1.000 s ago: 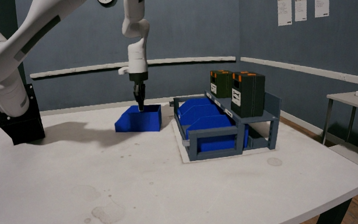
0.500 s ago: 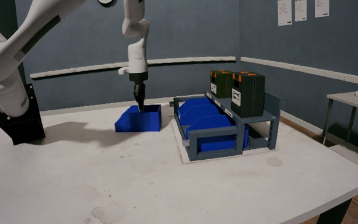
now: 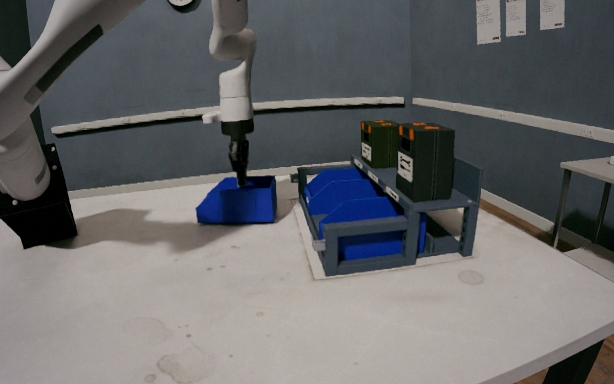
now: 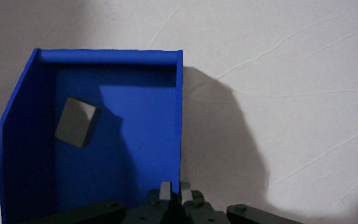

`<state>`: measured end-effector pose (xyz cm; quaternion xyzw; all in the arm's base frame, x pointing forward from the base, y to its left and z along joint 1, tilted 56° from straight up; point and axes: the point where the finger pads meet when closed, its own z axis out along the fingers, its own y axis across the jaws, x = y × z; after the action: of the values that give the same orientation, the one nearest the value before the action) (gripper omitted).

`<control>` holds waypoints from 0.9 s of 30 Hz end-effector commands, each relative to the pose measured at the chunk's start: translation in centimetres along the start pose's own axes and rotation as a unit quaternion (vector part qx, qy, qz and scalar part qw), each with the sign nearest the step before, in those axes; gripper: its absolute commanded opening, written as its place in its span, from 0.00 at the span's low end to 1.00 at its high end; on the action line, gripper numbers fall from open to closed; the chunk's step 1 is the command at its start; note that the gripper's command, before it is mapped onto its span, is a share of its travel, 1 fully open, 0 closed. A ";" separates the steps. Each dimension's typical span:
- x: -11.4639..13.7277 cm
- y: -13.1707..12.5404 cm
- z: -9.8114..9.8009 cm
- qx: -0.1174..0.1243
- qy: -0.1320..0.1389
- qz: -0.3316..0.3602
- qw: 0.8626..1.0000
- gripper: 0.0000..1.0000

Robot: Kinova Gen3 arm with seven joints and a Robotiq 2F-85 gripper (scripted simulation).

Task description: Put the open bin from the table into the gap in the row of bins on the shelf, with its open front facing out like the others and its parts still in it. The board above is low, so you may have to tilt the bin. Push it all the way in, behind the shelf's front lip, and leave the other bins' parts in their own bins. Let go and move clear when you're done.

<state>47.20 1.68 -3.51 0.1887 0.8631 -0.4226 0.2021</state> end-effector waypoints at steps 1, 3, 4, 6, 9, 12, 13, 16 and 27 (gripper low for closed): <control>0.0 0.1 -0.2 -0.002 -0.001 0.000 1.000 0.10; 0.0 0.1 -0.3 -0.001 -0.001 0.000 1.000 0.10; 0.0 0.1 -0.5 -0.001 -0.001 0.000 1.000 0.10; 0.0 0.1 -0.9 -0.002 -0.001 0.000 1.000 0.10; 0.0 0.1 -1.1 -0.002 -0.001 0.000 1.000 0.10; 0.0 0.1 -1.1 -0.002 -0.001 0.000 1.000 0.10; 0.0 0.1 -1.1 -0.002 -0.001 0.000 1.000 0.10; 0.0 0.1 -1.1 -0.002 -0.001 0.000 1.000 0.10; 0.0 0.1 -2.0 -0.002 -0.001 0.000 1.000 0.10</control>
<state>46.81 3.14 -2.50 0.1886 0.8632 -0.4225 0.2019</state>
